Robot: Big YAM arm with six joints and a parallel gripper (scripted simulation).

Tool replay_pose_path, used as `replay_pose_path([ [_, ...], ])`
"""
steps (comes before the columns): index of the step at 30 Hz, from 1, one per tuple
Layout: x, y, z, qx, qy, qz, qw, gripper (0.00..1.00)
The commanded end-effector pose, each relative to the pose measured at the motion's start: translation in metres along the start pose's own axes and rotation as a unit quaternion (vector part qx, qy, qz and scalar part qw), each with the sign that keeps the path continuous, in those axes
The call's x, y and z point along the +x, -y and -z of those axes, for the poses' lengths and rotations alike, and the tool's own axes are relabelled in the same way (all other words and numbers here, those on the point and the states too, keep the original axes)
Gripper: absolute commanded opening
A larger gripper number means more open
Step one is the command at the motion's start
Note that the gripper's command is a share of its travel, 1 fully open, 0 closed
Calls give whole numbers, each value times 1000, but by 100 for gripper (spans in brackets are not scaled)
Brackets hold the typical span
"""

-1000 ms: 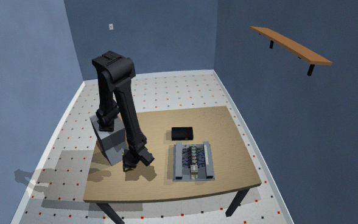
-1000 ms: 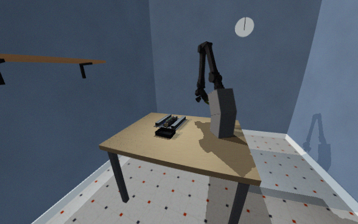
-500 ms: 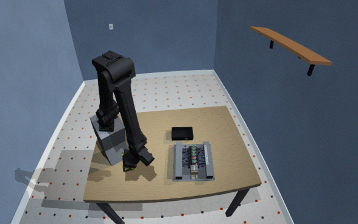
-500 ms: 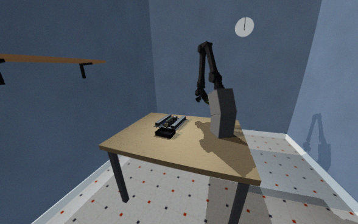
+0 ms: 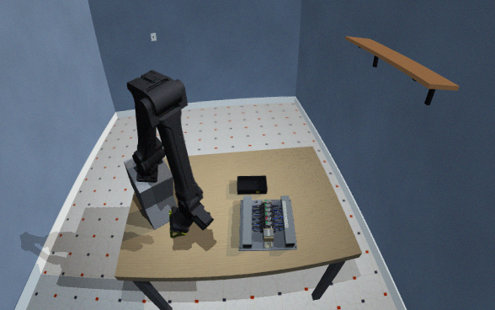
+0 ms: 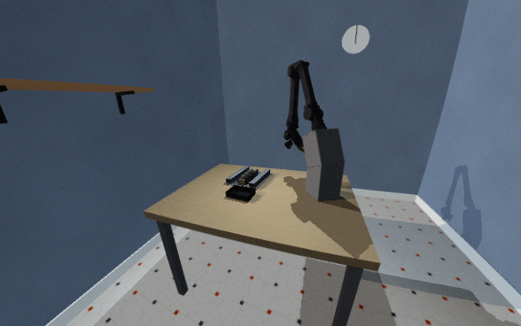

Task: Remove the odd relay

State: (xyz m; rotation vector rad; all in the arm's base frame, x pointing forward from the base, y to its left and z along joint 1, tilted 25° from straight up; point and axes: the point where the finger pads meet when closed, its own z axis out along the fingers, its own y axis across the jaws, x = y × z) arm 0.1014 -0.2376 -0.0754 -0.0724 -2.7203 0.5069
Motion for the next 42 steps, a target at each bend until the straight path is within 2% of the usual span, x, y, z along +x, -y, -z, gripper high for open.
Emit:
replay_pose_path([
  [1, 1, -1, 1, 0, 0, 0, 1000, 59],
  [16, -1, 0, 1, 1, 2, 5, 1000, 59],
  [21, -12, 2, 3, 3, 8, 25, 1000, 59],
  [26, -34, 7, 8, 10, 22, 61, 998, 59],
  [28, -34, 7, 8, 10, 22, 61, 998, 59],
  [36, -95, 15, 26, 32, 59, 157, 985, 59],
  [42, -159, 14, 50, 59, 96, 253, 961, 59],
])
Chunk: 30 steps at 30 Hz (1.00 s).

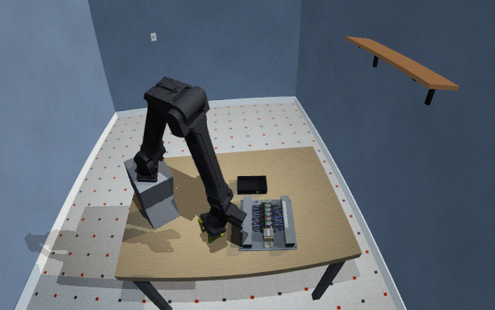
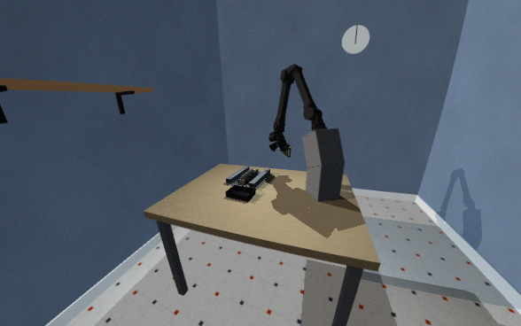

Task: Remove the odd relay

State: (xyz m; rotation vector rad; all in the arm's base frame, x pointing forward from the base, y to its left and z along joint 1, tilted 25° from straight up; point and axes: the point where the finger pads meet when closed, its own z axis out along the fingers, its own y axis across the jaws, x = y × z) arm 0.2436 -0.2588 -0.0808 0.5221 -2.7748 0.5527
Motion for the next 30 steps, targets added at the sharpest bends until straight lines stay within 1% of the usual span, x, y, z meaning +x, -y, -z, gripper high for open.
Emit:
replay_pose_path([
  [1, -37, 7, 8, 11, 18, 86, 996, 59],
  [3, -37, 7, 8, 11, 18, 86, 996, 59],
  [6, -74, 15, 17, 27, 39, 140, 989, 59],
  [10, -126, 22, 32, 51, 66, 211, 974, 59],
  [14, -176, 22, 48, 74, 90, 278, 954, 59],
  [18, -221, 17, 65, 94, 110, 337, 930, 59],
  [20, -221, 17, 65, 94, 110, 337, 930, 59],
  [25, -266, 7, 83, 115, 130, 394, 902, 59],
  [30, -297, -2, 97, 132, 143, 431, 881, 59],
])
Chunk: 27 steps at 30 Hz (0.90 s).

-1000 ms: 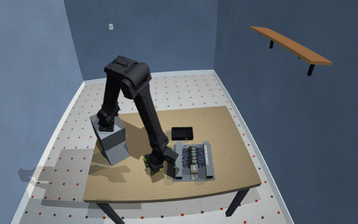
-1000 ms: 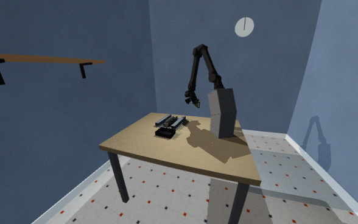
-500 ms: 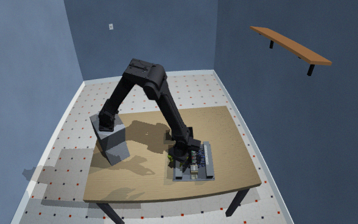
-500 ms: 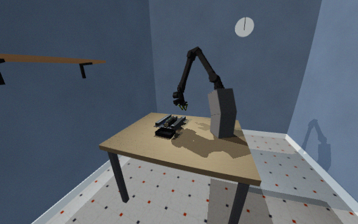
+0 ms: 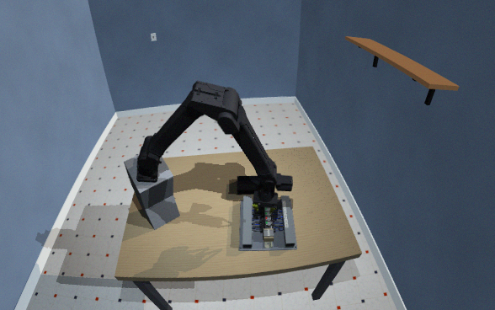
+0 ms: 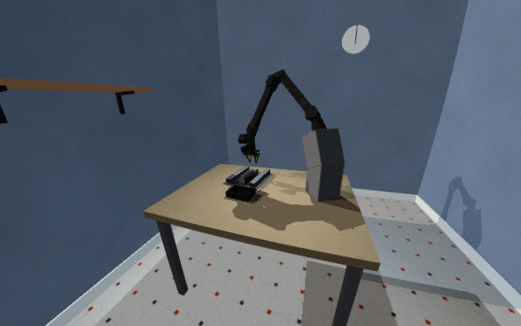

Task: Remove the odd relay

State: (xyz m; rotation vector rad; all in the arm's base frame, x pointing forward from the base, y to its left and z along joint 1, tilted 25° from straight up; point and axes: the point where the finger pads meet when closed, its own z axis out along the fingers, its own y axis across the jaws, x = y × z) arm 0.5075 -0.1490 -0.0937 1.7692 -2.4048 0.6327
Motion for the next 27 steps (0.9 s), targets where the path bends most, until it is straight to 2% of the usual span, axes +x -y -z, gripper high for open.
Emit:
replay_pose_path([
  [1, -26, 18, 8, 17, 11, 50, 999, 59],
  [5, -37, 27, 12, 26, 16, 65, 997, 59],
  [27, -27, 28, 8, 23, 13, 58, 998, 59],
])
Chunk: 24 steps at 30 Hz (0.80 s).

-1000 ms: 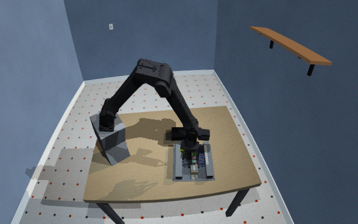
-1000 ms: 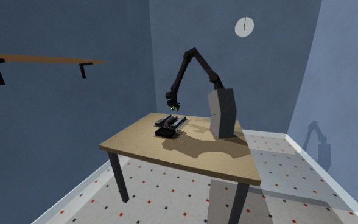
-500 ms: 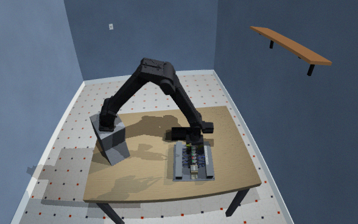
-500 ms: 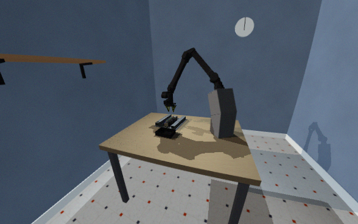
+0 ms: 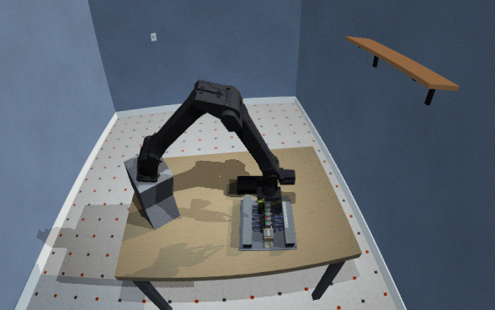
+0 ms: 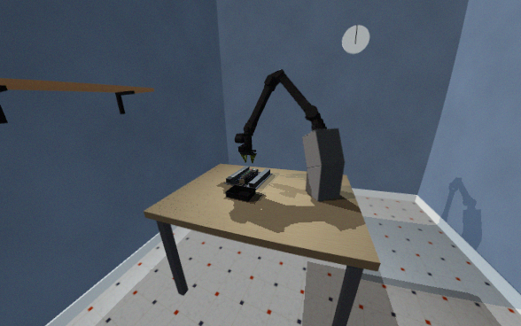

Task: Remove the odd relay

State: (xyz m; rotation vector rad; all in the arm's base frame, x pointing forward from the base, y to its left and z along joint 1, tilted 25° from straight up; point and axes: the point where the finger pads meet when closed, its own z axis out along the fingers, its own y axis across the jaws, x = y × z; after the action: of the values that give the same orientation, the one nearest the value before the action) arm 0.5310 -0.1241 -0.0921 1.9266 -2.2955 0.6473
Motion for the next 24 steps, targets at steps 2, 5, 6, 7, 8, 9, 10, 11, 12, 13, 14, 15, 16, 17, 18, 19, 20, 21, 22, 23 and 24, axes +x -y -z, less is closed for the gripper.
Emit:
replay_pose_path([
  [2, 3, 12, 1, 6, 1, -1, 1000, 59],
  [5, 3, 12, 1, 6, 1, 0, 1000, 59],
  [6, 3, 12, 1, 6, 1, 0, 1000, 59],
  [7, 2, 12, 1, 6, 1, 0, 1000, 59],
  [8, 2, 12, 1, 6, 1, 0, 1000, 59],
  [9, 2, 12, 1, 7, 1, 0, 1000, 59],
  [10, 2, 12, 1, 7, 1, 0, 1000, 59],
  [11, 2, 12, 1, 7, 2, 0, 1000, 59],
  [12, 2, 12, 1, 7, 2, 0, 1000, 59],
  [13, 2, 12, 1, 7, 2, 0, 1000, 59],
  [14, 2, 12, 1, 7, 2, 0, 1000, 59],
  [15, 2, 12, 1, 7, 2, 0, 1000, 59],
  [16, 2, 12, 1, 7, 2, 0, 1000, 59],
  [17, 2, 12, 1, 7, 2, 0, 1000, 59],
  [18, 2, 12, 1, 7, 2, 0, 1000, 59],
  [19, 2, 12, 1, 7, 2, 0, 1000, 59],
  [20, 2, 12, 1, 7, 2, 0, 1000, 59],
  [21, 2, 12, 1, 7, 2, 0, 1000, 59],
  [22, 2, 12, 1, 7, 2, 0, 1000, 59],
  [23, 2, 12, 1, 7, 2, 0, 1000, 59],
  [24, 2, 12, 1, 7, 2, 0, 1000, 59],
])
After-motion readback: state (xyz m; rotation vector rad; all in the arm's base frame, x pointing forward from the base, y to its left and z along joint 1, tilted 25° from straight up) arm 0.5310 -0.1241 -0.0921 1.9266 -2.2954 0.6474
